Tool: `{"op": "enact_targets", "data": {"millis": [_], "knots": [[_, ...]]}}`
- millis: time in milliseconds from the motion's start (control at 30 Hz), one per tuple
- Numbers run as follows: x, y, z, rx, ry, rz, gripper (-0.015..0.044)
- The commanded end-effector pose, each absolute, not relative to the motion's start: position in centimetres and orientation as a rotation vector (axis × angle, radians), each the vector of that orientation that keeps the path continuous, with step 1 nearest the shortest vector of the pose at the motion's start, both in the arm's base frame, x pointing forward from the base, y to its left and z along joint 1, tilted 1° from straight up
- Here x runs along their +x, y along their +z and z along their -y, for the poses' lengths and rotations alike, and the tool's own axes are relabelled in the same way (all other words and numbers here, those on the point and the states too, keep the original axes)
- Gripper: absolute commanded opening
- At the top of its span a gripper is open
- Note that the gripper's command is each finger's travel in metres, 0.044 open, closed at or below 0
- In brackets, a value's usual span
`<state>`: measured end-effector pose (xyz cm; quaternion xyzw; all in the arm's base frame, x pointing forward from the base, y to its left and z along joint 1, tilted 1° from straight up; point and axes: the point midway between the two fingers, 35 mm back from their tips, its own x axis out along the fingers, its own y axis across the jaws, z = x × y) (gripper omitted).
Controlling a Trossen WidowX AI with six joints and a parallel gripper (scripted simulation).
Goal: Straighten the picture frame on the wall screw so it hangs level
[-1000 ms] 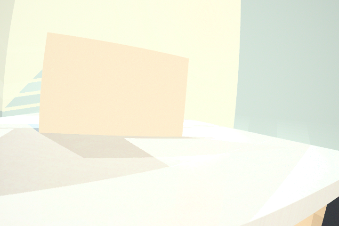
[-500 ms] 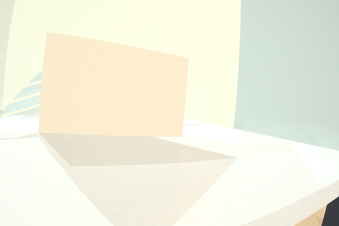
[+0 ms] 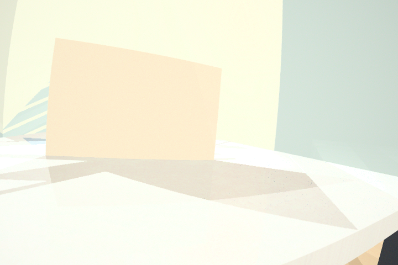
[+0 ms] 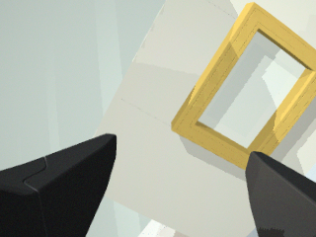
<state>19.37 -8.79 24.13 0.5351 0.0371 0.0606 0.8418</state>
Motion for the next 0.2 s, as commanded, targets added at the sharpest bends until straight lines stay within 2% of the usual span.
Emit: {"op": "enact_targets", "data": {"millis": [0,167], "knots": [[19.35,24.09,8.73,1.128,0.13,-0.08,0.026],[19.35,24.09,8.73,1.128,0.13,-0.08,0.026]]}}
